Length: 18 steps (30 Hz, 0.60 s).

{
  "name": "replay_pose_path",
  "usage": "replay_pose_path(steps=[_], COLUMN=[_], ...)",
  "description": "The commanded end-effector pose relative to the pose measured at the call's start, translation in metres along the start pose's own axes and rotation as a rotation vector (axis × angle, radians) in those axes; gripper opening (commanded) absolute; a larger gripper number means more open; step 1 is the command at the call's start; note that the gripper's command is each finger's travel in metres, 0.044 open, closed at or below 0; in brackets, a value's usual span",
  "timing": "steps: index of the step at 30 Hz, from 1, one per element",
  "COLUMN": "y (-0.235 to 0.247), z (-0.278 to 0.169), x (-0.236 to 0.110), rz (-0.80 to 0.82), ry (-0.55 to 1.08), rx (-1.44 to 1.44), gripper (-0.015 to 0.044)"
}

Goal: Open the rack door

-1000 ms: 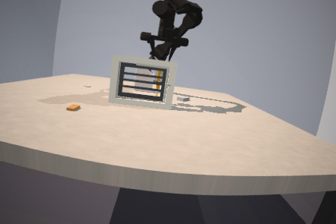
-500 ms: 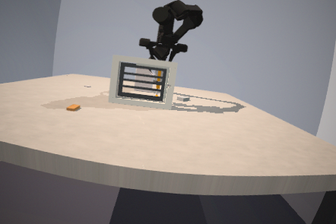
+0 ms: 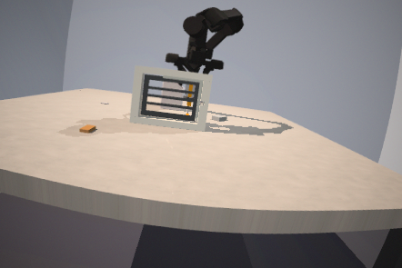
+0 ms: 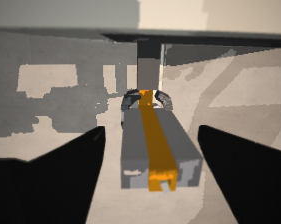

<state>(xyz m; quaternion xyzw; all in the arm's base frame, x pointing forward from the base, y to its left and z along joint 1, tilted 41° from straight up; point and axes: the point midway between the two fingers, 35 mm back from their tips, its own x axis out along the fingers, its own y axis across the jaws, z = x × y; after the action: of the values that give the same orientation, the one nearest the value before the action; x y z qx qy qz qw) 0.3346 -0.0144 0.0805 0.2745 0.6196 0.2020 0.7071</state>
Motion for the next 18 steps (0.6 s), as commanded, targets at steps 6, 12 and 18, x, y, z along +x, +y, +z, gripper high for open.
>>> replay_pose_path(steps=[6, 12, 18], y=[0.0002, 0.0002, 0.0002], z=[-0.0021, -0.0021, -0.0021], x=[0.0098, 0.0098, 0.0098], rz=[0.006, 0.006, 0.006], ry=[0.007, 0.007, 0.007], rx=[0.007, 0.007, 0.007], gripper=[0.0208, 0.0090, 0.0050])
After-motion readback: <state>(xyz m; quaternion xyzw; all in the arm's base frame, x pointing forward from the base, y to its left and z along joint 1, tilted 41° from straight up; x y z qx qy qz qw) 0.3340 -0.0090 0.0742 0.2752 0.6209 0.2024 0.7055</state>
